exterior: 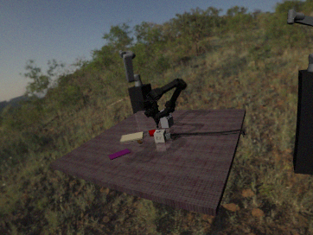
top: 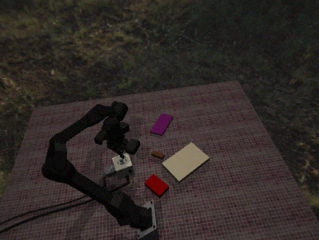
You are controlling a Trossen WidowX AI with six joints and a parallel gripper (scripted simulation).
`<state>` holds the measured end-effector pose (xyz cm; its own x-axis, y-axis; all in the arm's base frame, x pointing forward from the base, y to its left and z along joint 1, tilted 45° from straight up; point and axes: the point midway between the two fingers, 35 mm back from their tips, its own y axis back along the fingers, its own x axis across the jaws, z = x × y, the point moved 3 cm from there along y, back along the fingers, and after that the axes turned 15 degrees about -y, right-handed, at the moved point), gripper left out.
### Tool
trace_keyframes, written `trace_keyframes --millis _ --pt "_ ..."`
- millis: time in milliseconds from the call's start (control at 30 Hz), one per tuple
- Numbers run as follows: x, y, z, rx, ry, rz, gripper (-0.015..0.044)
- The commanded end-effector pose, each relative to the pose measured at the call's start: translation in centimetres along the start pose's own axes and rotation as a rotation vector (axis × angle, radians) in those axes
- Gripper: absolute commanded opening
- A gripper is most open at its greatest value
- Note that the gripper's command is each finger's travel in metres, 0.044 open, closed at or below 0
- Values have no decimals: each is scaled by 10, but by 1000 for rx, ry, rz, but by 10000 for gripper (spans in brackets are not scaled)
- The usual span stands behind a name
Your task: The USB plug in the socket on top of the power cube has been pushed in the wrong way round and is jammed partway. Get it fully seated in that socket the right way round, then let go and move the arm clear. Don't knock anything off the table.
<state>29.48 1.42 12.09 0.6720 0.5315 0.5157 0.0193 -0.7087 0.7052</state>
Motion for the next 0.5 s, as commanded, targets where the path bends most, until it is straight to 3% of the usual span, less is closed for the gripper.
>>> trace_keyframes --millis 0,467 --pt "0 0 0 -1 -111 0 0" --pt "0 0 0 -1 -478 0 0"
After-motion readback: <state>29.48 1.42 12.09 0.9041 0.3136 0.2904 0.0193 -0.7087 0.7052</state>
